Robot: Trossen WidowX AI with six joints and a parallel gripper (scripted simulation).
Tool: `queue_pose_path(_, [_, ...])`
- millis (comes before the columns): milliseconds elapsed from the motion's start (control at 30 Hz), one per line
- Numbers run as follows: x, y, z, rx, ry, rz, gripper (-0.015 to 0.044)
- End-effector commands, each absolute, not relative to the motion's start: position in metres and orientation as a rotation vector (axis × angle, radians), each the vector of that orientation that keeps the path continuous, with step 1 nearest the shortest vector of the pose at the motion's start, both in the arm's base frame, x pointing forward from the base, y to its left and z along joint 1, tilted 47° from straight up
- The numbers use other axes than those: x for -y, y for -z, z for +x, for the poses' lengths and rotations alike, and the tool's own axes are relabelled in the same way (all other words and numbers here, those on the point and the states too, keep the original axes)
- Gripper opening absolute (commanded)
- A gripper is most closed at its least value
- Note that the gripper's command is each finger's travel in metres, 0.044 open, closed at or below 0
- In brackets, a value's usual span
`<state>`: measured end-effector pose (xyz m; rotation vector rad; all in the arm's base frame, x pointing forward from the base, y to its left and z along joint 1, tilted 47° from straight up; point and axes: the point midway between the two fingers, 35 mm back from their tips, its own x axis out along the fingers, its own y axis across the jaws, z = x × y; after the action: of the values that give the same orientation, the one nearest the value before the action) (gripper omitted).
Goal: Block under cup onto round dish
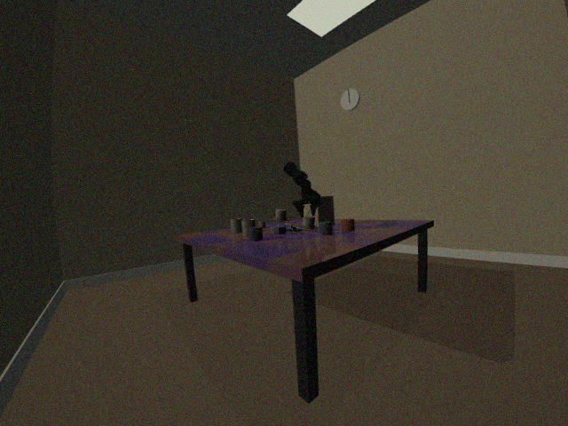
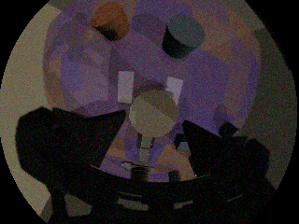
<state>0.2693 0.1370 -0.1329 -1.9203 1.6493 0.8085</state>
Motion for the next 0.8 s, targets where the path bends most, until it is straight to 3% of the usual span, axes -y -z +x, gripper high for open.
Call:
queue_pose_path(0, [-0.129,0.138,0.268,-1.66,-0.812,-1.928,0.044])
queue_pose_path(767, [-0.104,0.161,0.27,-1.662,-0.809,-1.93,0.044])
